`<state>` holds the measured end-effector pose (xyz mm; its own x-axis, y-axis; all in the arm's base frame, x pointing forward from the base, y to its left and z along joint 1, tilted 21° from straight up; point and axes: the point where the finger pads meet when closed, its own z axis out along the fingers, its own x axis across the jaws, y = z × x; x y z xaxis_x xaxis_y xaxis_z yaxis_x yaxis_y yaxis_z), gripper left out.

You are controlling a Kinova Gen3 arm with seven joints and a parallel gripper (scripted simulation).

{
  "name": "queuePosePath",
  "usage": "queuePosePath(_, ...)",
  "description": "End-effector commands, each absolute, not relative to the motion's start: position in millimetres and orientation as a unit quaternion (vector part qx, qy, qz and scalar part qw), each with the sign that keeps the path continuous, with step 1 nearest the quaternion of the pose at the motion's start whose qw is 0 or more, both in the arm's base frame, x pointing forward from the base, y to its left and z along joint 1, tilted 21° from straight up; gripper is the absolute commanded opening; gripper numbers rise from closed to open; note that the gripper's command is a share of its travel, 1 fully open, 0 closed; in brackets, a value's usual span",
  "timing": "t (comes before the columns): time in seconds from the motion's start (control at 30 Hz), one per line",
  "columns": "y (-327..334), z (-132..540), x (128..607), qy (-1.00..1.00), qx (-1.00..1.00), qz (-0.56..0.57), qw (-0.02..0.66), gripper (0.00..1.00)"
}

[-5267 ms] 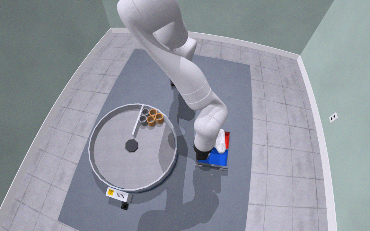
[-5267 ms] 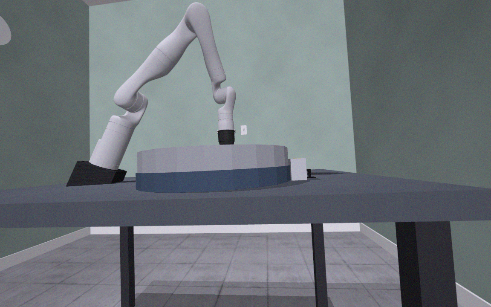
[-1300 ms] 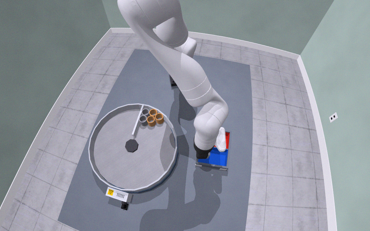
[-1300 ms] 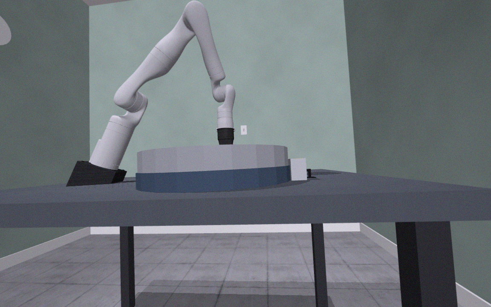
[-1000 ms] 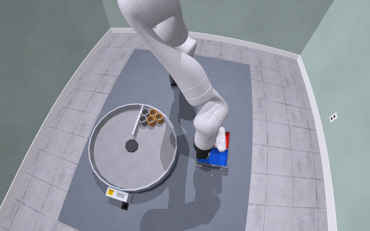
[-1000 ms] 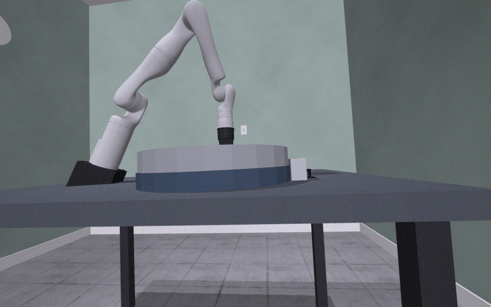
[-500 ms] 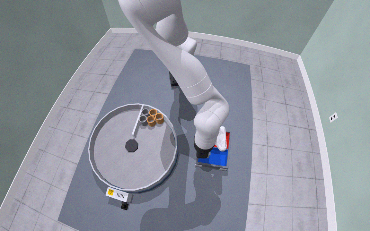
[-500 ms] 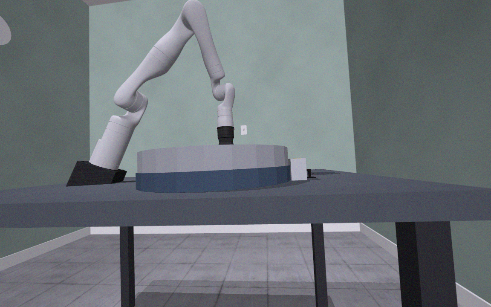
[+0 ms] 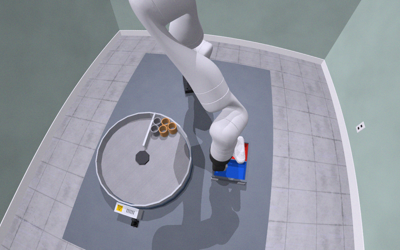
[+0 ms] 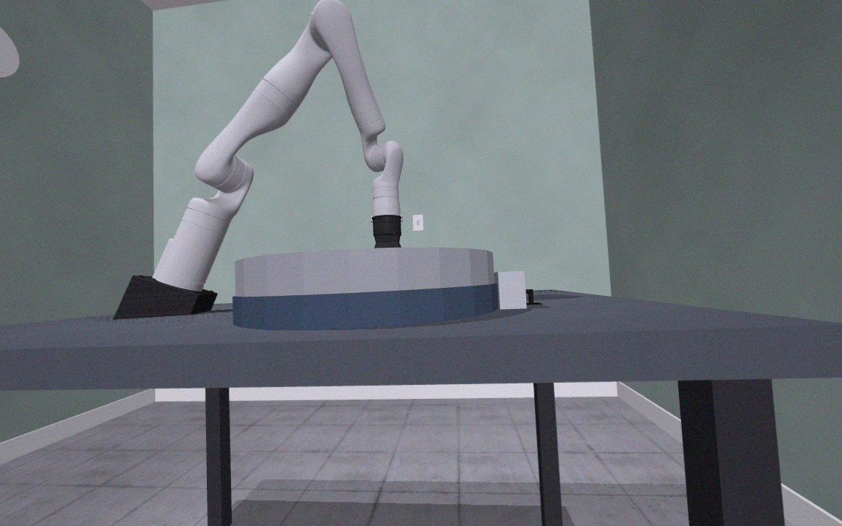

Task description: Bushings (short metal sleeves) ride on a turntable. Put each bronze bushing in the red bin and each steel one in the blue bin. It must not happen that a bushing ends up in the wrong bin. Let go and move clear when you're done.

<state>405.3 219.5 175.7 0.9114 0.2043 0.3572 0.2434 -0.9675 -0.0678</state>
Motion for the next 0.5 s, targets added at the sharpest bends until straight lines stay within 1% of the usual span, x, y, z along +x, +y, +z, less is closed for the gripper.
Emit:
queuePosePath(0.0,218.8,176.8,406.2,-0.114,-0.976,-0.178,0.055,0.47)
queuePosePath(0.47,218.3,179.7,405.2,-0.114,-0.976,-0.178,0.055,0.47)
